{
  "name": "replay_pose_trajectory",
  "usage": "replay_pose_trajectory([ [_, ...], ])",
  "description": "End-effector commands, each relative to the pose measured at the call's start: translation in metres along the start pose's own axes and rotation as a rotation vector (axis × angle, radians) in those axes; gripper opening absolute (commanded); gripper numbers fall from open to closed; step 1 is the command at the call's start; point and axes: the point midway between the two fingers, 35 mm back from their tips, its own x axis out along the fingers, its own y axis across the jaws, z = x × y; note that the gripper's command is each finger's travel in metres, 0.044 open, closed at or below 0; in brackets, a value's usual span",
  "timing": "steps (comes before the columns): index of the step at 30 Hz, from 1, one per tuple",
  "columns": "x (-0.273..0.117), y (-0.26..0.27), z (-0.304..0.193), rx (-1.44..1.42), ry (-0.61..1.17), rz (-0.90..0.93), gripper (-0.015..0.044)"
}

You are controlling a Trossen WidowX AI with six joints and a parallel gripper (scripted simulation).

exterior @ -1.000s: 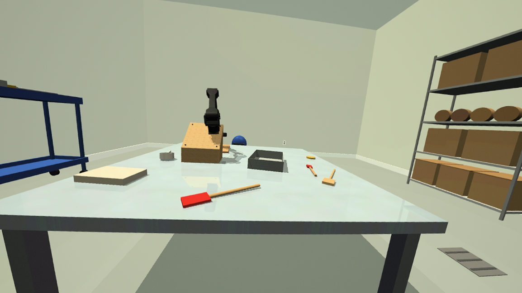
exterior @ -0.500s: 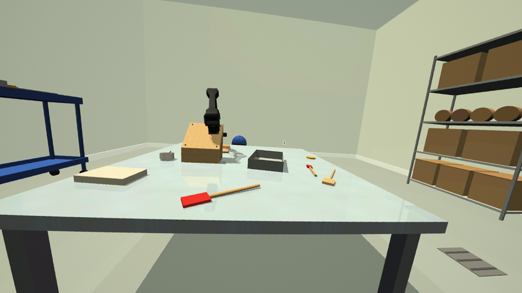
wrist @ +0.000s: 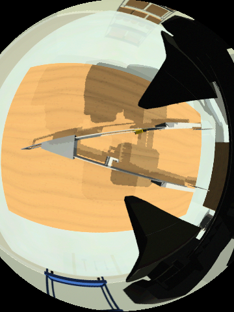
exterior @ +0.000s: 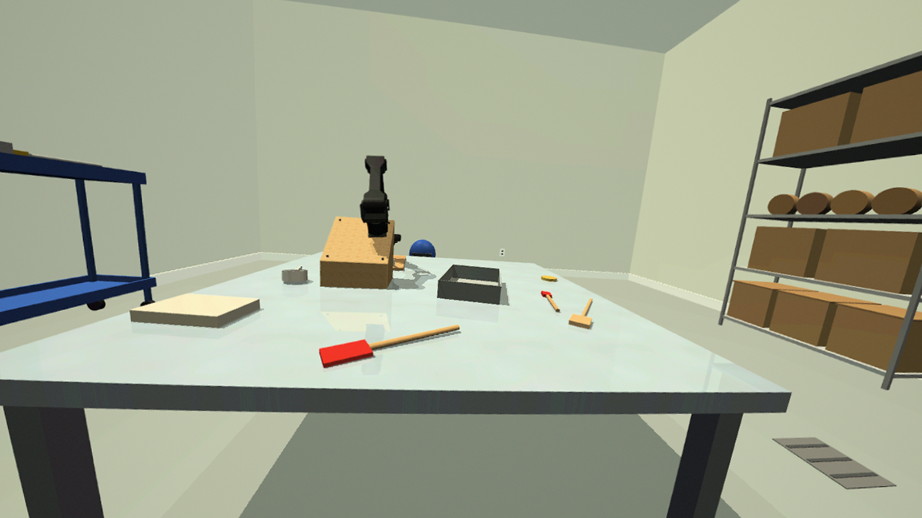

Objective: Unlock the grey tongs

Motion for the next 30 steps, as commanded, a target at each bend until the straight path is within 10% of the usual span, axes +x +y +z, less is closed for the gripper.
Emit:
replay_pose_trajectory([
  [1,-0.014,-0.015,0.009,0.007,-0.004,-0.003,0.0440],
  [13,-0.111,-0.153,0.012,0.010,0.081,-0.011,0.0440],
  [30,-0.164,-0.151,0.013,0.023,0.064,-0.007,0.0440],
])
